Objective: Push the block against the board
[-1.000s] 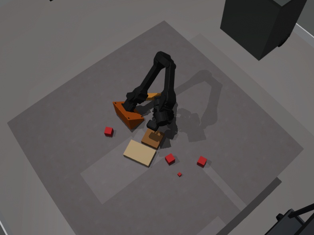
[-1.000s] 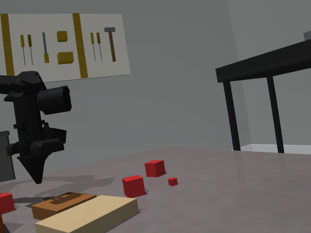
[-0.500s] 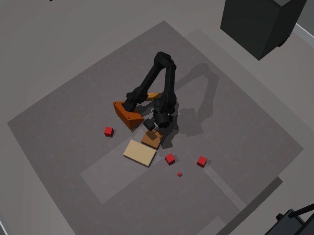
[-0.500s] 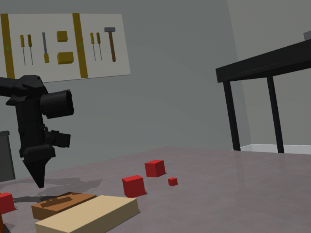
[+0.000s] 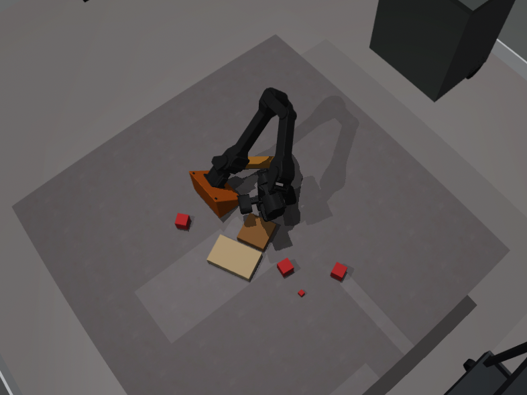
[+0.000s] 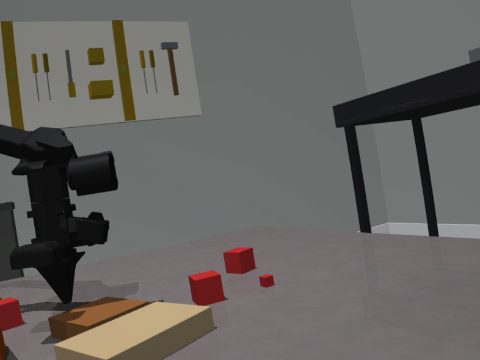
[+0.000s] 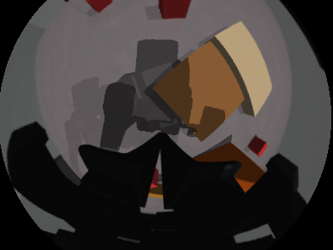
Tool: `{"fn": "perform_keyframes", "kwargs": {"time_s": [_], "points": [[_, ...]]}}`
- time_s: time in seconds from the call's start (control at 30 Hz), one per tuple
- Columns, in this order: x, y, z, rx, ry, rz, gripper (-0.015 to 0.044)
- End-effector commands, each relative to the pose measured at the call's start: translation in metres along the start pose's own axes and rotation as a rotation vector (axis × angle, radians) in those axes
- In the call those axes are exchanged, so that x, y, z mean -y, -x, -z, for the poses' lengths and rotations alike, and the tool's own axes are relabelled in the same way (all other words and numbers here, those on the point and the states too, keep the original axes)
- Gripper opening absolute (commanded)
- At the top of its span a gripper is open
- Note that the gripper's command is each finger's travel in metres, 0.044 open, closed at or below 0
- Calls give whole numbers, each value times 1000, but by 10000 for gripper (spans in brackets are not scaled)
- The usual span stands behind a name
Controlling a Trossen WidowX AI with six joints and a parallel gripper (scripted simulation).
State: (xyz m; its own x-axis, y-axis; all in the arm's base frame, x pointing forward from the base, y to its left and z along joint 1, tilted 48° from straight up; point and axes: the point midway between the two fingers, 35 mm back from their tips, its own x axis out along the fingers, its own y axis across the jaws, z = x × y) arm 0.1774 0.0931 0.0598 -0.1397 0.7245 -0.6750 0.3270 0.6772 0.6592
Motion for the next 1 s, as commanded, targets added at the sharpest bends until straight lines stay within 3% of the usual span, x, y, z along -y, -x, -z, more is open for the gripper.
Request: {"fn": "perform_keyframes", "kwargs": {"time_s": [0.0,0.5,0.97], "points": [[1,-6,0,-3,-136,-5,0],[3,-24,-1,-9,-643,-12,0],[5,-25,-6,-9,-665,-12,0]]}}
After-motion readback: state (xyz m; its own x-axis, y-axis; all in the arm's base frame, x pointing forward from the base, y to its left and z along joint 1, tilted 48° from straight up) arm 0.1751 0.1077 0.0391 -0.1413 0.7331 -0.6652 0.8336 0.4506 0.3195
